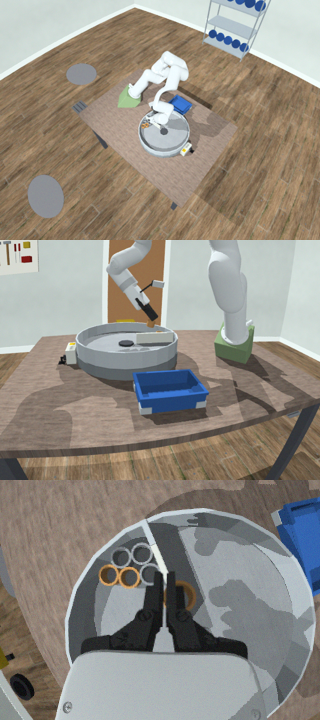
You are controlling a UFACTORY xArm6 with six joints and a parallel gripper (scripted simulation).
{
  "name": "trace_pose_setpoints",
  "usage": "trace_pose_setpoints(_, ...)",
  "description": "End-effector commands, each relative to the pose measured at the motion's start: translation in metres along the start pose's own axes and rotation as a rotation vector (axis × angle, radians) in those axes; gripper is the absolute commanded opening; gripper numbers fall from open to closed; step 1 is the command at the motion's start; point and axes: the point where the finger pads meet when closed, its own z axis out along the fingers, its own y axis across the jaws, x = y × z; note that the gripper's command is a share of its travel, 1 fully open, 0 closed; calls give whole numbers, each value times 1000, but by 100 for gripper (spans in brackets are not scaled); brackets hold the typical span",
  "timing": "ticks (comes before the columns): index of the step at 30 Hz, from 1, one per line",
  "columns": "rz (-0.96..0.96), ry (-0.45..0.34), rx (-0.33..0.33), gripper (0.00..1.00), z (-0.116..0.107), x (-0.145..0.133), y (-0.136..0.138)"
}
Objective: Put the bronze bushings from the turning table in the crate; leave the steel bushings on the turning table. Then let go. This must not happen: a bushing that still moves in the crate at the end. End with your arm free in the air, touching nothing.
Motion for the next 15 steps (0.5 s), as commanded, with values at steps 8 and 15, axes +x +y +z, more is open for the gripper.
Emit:
trace_pose_setpoints(8,0,-4,2,0,14,18,72)
trace_pose_setpoints(15,0,-4,2,0,27,33,128)
